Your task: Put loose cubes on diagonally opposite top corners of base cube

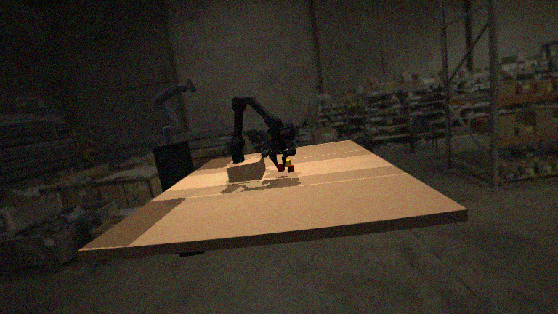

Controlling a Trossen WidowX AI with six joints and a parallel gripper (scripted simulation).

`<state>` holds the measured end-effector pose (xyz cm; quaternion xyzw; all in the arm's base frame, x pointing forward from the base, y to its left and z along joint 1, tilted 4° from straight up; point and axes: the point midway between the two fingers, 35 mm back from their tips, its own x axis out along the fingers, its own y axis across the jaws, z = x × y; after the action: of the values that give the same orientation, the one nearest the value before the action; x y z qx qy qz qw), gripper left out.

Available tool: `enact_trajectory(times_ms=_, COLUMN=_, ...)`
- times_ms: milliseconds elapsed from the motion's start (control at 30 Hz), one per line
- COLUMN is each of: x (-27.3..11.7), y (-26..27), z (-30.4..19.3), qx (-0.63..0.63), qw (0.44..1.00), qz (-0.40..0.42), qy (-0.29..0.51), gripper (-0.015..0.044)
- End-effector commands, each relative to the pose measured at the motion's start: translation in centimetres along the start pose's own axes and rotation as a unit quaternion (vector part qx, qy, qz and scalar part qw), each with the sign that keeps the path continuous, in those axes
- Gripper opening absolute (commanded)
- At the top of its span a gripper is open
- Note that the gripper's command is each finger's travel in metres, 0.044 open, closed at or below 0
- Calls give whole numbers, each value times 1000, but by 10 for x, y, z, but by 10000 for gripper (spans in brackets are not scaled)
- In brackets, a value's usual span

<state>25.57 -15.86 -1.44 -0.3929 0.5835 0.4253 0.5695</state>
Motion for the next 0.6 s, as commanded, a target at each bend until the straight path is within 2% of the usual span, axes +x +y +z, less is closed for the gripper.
enact_trajectory(times_ms=0, x=-12, y=-4, z=-1, qx=0, qw=1000, qz=-7, qy=1, gripper=105)
enact_trajectory(times_ms=567, x=-56, y=-1, z=-4, qx=-3, qw=1000, qz=-6, qy=2, gripper=105)
